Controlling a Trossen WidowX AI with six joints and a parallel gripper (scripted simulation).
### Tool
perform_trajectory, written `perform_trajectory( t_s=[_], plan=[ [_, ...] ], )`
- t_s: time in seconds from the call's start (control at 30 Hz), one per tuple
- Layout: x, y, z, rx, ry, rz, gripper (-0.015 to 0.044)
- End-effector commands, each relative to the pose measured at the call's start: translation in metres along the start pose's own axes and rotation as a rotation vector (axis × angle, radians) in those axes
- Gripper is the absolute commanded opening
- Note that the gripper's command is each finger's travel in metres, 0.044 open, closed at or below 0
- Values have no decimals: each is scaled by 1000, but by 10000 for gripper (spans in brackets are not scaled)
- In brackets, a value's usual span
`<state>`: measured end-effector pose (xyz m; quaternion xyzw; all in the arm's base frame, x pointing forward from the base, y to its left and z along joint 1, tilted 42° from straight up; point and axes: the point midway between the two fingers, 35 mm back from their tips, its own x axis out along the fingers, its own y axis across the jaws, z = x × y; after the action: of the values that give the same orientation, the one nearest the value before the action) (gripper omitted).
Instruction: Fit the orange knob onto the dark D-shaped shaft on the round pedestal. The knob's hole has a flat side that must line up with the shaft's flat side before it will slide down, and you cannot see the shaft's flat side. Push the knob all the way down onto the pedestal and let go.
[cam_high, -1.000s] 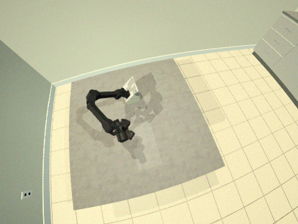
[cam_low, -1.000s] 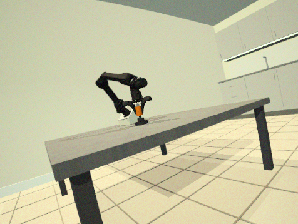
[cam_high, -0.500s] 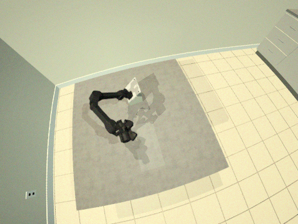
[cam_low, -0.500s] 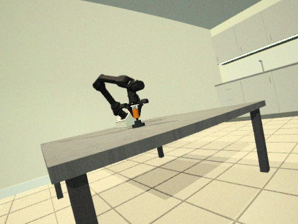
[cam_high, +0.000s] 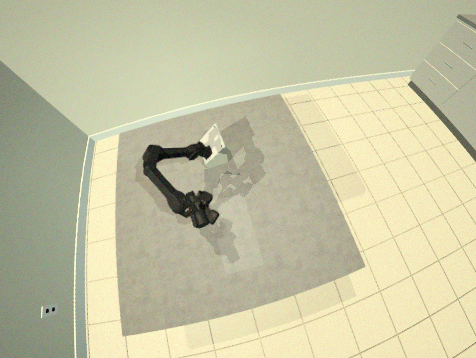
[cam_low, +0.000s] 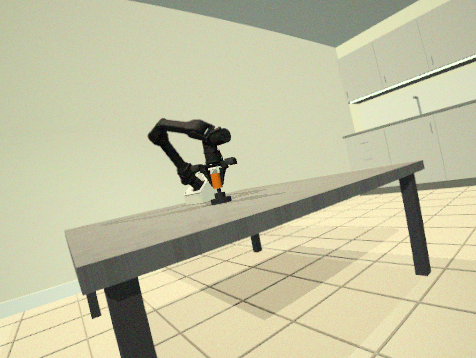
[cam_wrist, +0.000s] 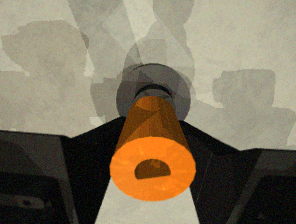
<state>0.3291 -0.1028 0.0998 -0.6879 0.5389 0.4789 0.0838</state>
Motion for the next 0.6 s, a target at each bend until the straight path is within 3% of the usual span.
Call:
perform_trajectory(
  t_s=[0.0,0.57],
  plan=[
    [-4,-2,-1,-40,6,-9,0],
    [-1,-3,-3,-48,7,-9,0]
  ],
)
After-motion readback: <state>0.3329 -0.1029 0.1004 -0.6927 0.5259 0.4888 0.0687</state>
